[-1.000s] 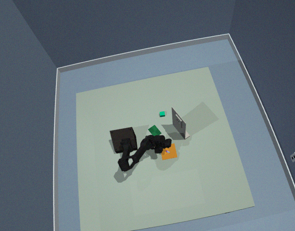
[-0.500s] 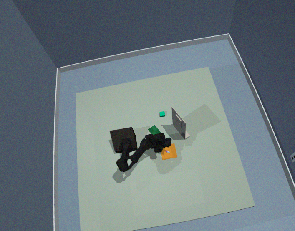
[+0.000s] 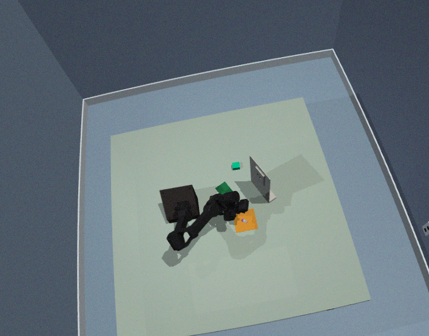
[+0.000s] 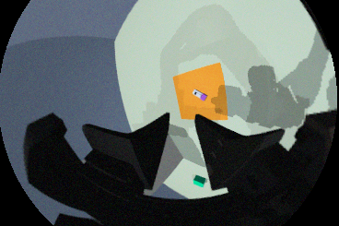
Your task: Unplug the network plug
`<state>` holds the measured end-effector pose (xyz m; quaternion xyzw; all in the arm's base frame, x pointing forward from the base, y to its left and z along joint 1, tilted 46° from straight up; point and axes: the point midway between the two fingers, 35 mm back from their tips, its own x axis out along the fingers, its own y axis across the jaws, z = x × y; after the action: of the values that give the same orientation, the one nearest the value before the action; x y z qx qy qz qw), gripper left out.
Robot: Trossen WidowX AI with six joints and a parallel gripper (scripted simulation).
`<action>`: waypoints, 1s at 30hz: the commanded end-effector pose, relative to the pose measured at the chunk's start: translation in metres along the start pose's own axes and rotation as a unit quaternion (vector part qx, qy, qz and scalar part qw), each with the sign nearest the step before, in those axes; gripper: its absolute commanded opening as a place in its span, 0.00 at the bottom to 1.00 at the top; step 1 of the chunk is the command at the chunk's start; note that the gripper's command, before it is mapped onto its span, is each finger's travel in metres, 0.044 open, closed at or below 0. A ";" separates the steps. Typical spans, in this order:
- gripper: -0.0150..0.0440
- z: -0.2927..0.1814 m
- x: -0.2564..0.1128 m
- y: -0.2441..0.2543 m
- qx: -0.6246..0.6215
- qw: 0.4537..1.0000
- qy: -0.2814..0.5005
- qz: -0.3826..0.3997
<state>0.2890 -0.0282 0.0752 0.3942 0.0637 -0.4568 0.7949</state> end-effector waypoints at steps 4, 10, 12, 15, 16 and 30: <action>0.52 0.003 -0.008 0.006 0.006 1.000 -0.002 0.005; 0.52 0.004 -0.015 0.009 0.005 1.000 -0.003 0.007; 0.52 0.005 -0.017 0.010 0.005 1.000 -0.003 0.007; 0.52 0.005 -0.021 0.012 0.005 1.000 -0.004 0.008; 0.52 0.006 -0.022 0.012 0.005 1.000 -0.004 0.009; 0.52 -0.002 -0.043 0.030 0.002 1.000 0.003 -0.002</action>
<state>0.2871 0.0052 0.1075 0.3975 0.0660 -0.4563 0.7934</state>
